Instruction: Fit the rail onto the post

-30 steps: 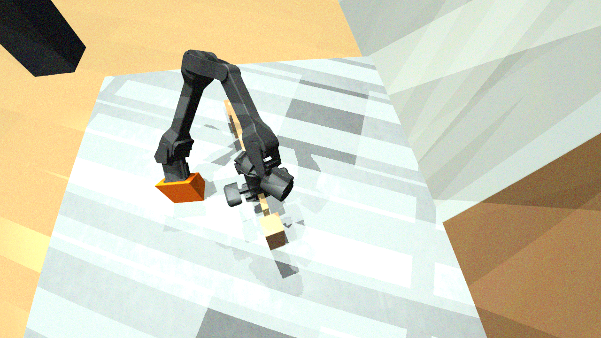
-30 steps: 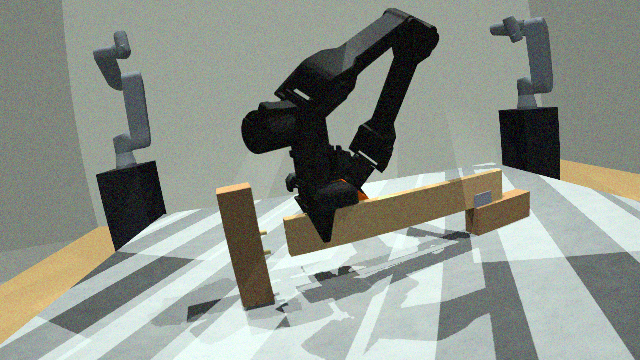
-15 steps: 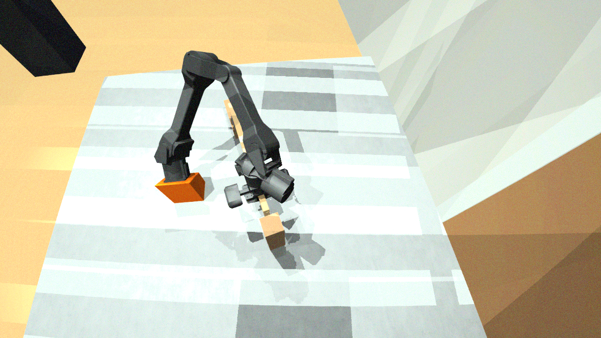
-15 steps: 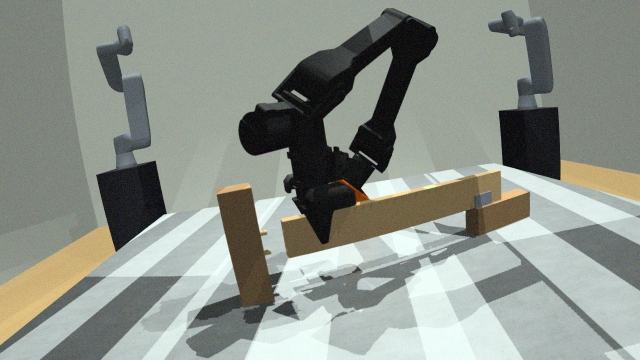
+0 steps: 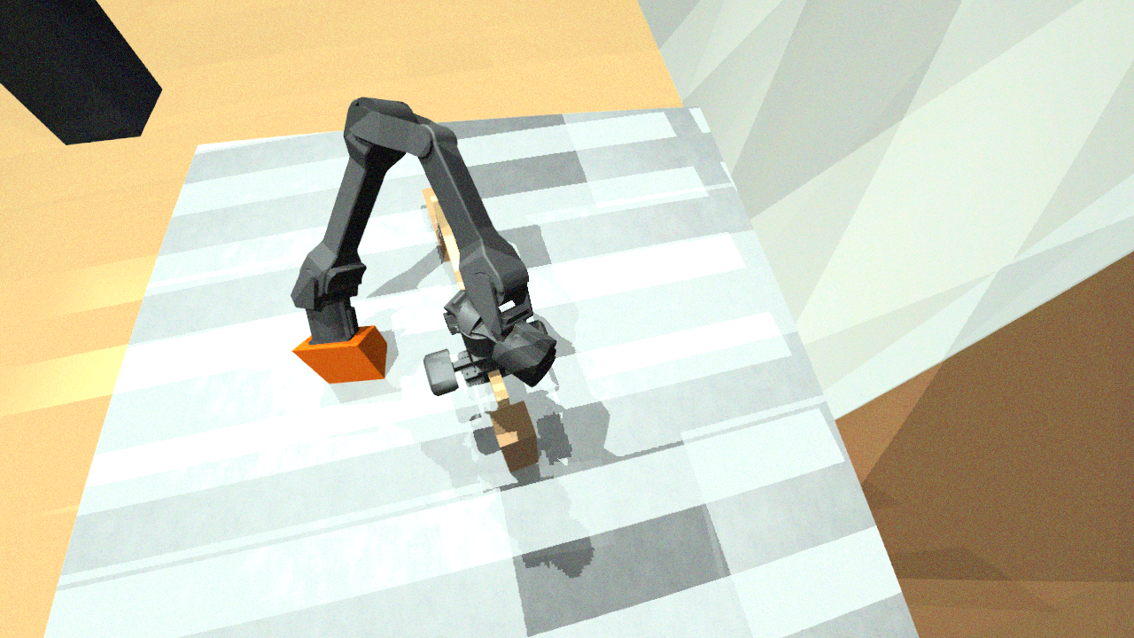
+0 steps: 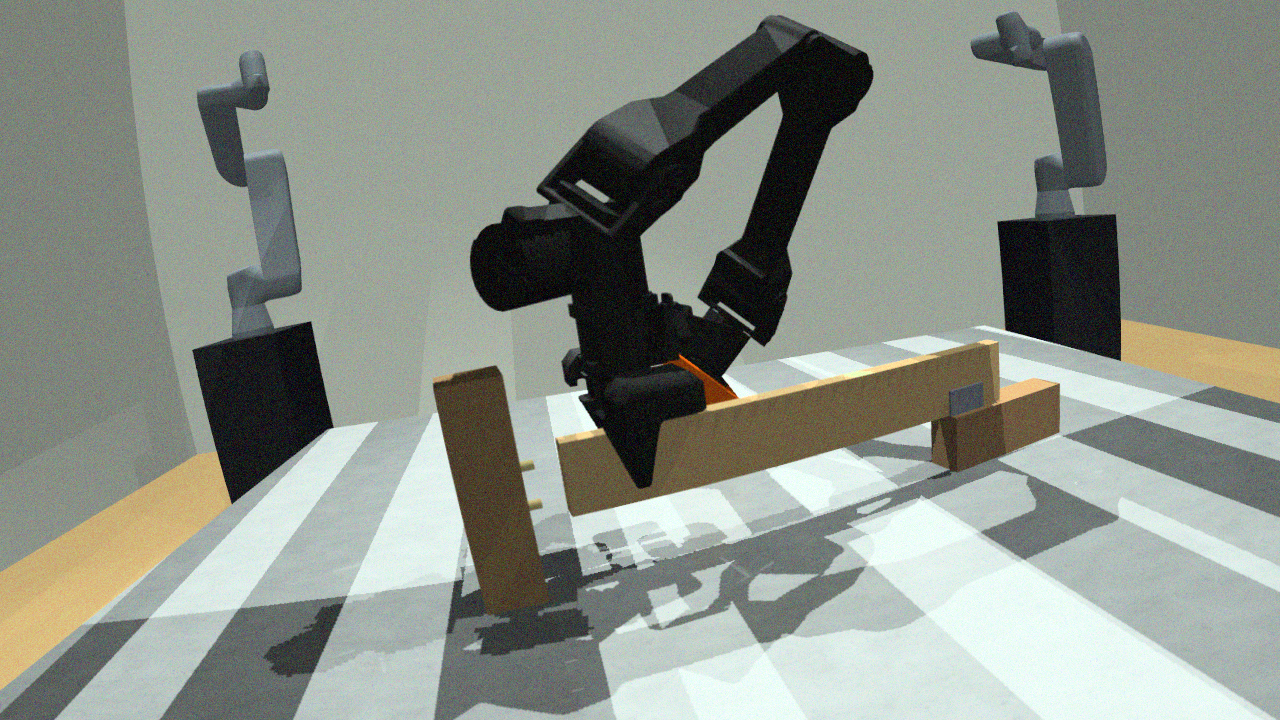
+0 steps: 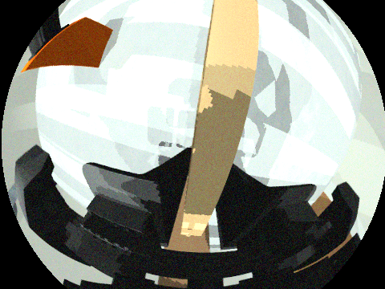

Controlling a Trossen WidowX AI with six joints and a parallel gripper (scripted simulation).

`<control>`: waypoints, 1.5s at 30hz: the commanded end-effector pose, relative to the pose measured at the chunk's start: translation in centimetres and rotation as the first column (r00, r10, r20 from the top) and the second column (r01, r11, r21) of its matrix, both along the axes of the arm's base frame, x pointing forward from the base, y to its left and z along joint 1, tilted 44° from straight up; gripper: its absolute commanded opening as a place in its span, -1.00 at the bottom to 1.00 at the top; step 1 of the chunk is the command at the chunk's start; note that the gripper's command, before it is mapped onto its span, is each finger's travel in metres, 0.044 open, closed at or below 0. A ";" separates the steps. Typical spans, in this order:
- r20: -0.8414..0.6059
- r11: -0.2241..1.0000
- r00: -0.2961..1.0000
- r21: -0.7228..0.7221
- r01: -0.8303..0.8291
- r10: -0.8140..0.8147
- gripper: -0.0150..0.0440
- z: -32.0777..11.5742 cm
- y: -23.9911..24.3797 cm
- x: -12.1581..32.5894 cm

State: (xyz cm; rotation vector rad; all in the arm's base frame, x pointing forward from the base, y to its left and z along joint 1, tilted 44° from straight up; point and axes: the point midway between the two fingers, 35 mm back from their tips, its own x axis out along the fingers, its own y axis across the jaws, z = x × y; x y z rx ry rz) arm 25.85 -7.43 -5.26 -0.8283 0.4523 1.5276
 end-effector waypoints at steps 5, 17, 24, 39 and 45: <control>0.007 1.000 1.000 -0.005 0.003 -0.003 -0.49 -0.2 -0.4 0.2; 0.007 1.000 1.000 -0.005 0.003 -0.003 -0.49 -0.4 -0.7 0.3; 0.007 1.000 1.000 -0.005 0.003 -0.003 -0.49 -0.5 -0.9 0.3; 0.007 1.000 1.000 -0.005 0.003 -0.003 -0.49 -0.8 -1.2 0.5; 0.007 1.000 1.000 -0.006 0.003 -0.003 -0.49 -0.9 -1.3 0.5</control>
